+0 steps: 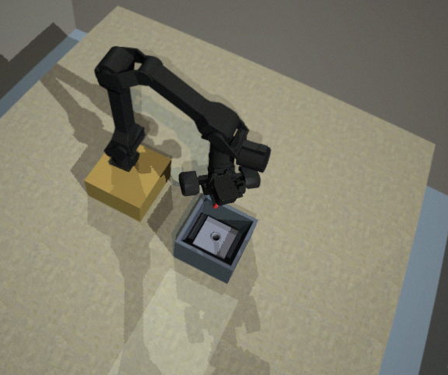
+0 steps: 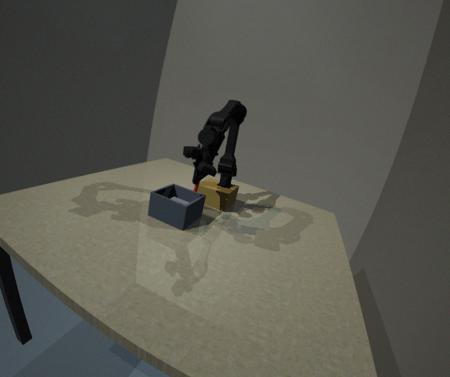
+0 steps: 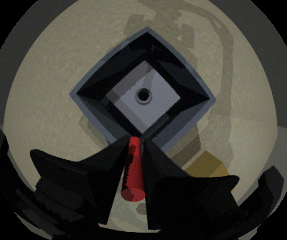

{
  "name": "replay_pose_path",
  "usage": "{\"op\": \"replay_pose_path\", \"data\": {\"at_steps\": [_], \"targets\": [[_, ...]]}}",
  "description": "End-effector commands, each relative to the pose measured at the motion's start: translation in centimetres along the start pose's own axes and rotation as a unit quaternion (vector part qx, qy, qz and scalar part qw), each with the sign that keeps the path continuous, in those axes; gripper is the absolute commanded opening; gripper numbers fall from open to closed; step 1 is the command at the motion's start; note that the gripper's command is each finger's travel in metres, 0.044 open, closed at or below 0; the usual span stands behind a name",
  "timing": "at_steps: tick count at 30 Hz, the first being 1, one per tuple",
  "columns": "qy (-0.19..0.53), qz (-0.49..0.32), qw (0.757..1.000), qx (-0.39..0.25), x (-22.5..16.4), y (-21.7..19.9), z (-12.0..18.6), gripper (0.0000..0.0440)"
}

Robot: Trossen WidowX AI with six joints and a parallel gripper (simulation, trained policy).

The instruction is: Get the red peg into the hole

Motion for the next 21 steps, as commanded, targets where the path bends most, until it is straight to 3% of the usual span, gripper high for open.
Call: {"op": "replay_pose_path", "data": {"at_steps": [1, 21], "targets": [[0.004, -0.011, 1.000, 0.000, 1.2, -0.1, -0.9, 0.0000], [0.035, -0.054, 0.998, -0.002, 4.9, -0.9, -6.6, 0.0018]]}}
Point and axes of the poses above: the point midway between the two fingers, 35 mm back from their tips, its own z axis back along the fingers, its own y axis across the jaws, x = y × z, the point moved 4 cm from there along z, back along the fingers, and after that the axes turned 5 degrees about z, right-handed, at the moved point
